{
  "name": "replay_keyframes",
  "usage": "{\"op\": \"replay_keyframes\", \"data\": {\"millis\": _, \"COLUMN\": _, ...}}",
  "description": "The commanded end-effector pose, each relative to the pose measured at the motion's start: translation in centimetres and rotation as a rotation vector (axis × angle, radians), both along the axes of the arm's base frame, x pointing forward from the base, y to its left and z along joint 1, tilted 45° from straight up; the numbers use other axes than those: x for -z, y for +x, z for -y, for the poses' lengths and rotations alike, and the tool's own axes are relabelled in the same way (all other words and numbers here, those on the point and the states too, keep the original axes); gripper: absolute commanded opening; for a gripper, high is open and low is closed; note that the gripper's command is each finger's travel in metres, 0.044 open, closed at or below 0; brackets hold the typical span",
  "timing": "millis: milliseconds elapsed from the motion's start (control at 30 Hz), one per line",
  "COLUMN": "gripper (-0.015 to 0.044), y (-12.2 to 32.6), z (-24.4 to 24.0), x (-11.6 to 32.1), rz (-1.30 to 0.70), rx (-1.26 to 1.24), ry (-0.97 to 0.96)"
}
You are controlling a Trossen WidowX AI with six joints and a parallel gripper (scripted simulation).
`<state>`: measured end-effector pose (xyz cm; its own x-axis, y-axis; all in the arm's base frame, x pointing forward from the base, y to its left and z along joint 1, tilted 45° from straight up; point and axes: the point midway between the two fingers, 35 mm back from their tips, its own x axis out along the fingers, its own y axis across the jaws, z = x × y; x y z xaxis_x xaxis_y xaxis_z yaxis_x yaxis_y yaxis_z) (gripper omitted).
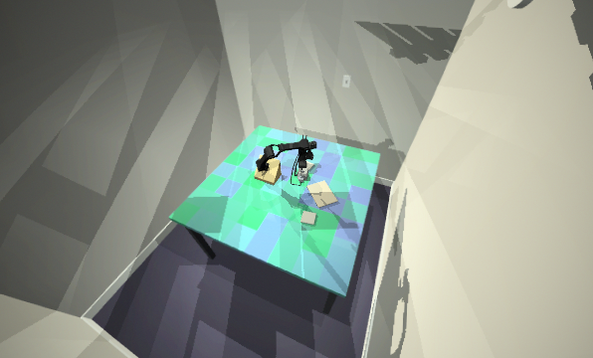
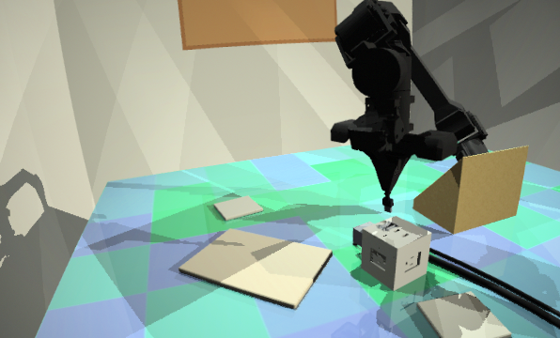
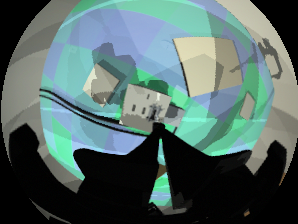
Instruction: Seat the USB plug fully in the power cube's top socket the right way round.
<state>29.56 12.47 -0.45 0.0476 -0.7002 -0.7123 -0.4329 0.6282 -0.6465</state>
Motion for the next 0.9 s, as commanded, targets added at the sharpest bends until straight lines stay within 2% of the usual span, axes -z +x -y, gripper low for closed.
{"op": "replay_keyframes", "data": {"millis": 0, "gripper": 0.0, "y": -0.03, "z": 0.03, "x": 0.03, "rz": -0.087, "rx": -0.088, "ry": -0.006}}
{"op": "replay_keyframes", "data": {"millis": 867, "gripper": 0.0, "y": -0.03, "z": 0.03, "x": 0.03, "rz": -0.564, "rx": -0.572, "ry": -0.038}}
